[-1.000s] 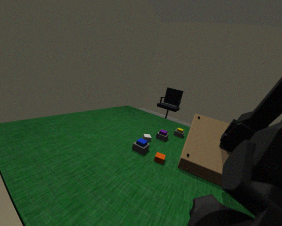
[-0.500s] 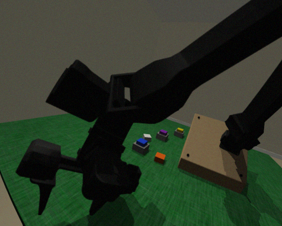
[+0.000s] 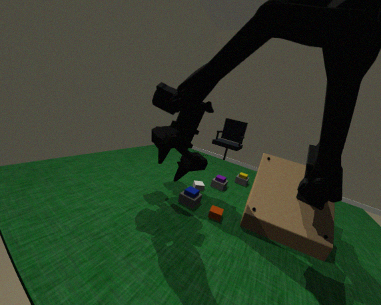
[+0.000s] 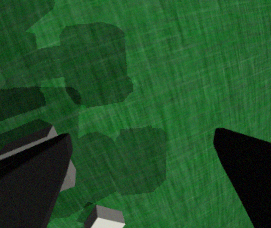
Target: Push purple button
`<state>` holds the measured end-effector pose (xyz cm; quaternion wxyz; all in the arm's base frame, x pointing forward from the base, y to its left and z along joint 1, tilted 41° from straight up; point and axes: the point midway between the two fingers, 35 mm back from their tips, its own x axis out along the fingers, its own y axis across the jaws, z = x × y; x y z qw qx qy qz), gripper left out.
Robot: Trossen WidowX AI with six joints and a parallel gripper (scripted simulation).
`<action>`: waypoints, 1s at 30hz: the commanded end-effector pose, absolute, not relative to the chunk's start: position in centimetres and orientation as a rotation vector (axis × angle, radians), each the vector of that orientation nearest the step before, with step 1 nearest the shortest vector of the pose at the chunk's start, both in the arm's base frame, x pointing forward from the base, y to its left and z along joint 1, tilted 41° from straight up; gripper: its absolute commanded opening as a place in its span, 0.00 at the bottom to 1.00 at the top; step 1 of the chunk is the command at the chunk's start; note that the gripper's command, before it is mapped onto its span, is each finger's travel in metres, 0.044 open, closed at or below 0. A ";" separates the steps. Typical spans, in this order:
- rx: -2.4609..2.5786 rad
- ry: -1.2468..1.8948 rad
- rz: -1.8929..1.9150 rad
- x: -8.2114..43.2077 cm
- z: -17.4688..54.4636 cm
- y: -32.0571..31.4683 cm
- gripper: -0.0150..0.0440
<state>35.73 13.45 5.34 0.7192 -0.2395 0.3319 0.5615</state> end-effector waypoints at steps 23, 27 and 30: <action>0.479 1.555 0.623 26.7 -6.8 -2.0 0.62; 0.479 1.555 0.623 26.7 -6.8 -2.0 0.44; 0.479 1.555 0.623 26.7 -6.8 -2.0 0.31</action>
